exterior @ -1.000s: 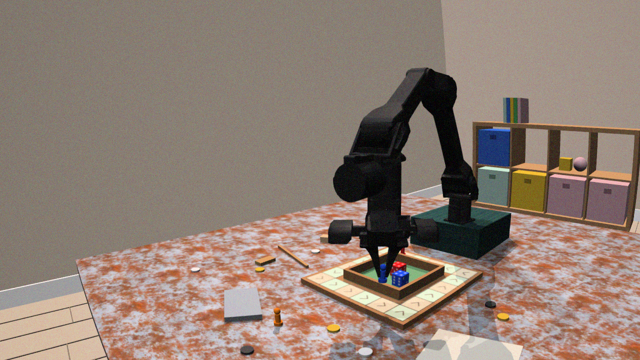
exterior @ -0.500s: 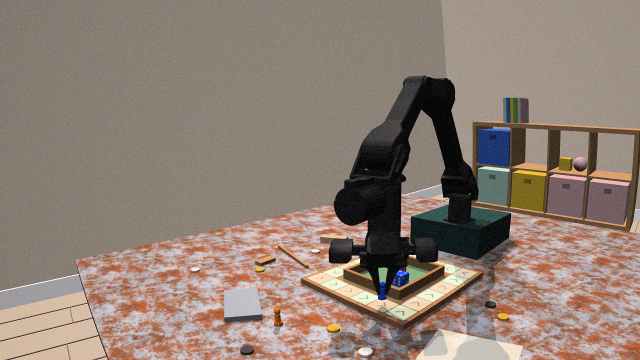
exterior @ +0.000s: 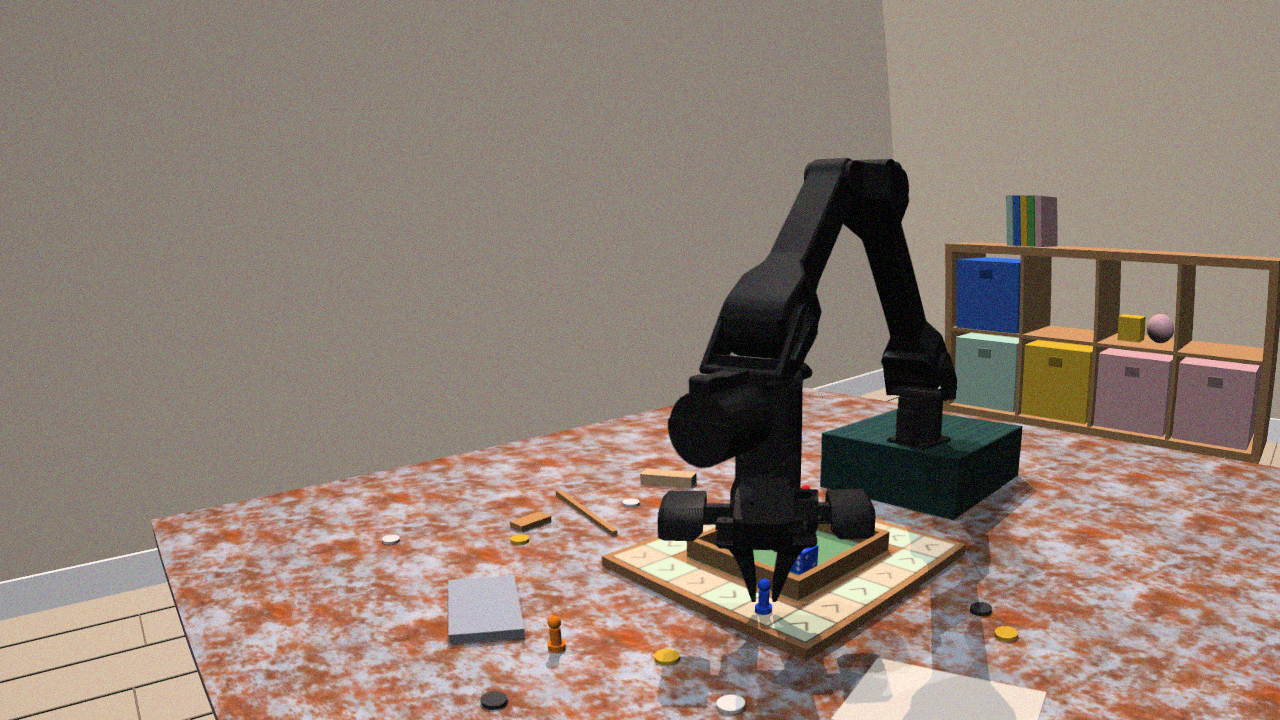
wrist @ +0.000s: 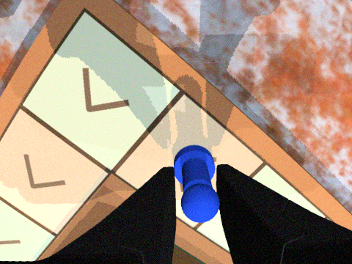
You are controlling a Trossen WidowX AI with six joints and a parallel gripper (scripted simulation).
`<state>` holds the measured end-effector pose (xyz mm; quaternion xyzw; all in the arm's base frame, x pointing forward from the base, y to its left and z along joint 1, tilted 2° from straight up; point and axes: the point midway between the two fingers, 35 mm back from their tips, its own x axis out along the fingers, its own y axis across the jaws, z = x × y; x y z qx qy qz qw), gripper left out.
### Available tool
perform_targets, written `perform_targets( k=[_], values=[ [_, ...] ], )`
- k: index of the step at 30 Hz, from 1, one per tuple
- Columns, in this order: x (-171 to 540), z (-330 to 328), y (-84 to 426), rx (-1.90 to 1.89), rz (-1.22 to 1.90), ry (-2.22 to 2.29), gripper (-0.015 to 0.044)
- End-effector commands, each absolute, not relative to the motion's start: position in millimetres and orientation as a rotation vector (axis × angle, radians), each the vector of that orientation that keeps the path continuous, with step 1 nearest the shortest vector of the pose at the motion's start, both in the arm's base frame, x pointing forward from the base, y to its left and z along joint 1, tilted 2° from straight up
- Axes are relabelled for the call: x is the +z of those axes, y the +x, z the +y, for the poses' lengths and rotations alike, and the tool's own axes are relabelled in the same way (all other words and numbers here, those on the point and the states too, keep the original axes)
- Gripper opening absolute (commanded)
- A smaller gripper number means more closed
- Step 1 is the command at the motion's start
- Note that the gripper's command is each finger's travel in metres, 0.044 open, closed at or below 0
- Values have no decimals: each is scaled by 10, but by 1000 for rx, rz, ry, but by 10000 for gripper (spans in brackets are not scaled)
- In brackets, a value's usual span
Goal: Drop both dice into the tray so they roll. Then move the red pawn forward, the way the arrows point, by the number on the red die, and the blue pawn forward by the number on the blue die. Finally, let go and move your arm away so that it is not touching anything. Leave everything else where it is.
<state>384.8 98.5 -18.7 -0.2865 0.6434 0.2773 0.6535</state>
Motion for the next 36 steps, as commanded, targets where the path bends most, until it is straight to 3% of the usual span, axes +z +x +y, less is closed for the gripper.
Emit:
perform_targets(
  k=[1,12,16,27,28,36],
  values=[
    [-176,986,3852,628,1458,-650,157],
    [319,989,3846,628,1470,-644,440],
    [456,910,3705,583,1484,-600,440],
    [1063,398,2472,251,1559,-270,440],
    [1018,514,2832,336,1528,-354,440],
    [1018,514,2832,336,1528,-354,440]
  ],
)
